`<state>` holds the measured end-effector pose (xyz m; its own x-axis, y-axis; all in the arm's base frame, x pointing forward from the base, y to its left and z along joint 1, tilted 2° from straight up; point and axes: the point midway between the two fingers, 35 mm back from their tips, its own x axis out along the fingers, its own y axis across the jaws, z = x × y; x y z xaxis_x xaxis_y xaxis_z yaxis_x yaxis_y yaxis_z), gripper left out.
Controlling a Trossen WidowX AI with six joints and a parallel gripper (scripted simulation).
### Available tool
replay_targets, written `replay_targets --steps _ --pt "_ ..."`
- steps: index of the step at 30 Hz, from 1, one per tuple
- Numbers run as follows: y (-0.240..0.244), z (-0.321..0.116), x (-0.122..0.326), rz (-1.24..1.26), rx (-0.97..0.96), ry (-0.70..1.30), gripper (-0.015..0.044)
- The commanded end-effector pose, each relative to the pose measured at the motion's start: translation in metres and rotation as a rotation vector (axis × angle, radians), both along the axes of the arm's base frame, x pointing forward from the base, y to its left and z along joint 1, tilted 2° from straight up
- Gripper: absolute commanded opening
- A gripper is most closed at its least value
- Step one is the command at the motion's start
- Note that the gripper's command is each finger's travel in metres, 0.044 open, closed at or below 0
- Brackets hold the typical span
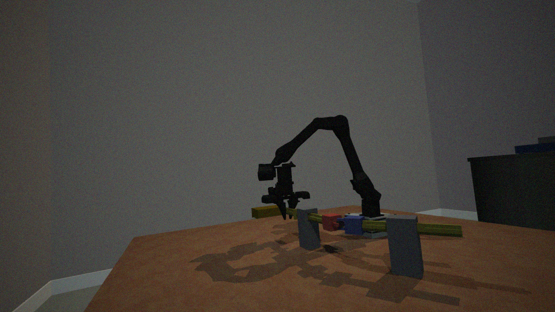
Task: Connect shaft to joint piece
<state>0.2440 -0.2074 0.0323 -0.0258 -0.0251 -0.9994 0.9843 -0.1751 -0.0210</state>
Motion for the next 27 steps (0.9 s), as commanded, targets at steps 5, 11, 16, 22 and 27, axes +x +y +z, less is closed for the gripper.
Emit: replay_targets --steps 5,11,16,22,27 --pt "0.016 -0.001 0.003 -0.001 0.007 -0.005 0.0" --pt "0.025 -0.002 0.005 -0.001 0.008 -0.005 0.0" --pt "0.032 -0.002 0.006 -0.001 0.009 -0.005 0.0" --pt "0.037 -0.002 0.007 -0.001 0.009 -0.005 0.0" --pt "0.033 -0.001 0.006 -0.002 0.002 0.001 0.0"
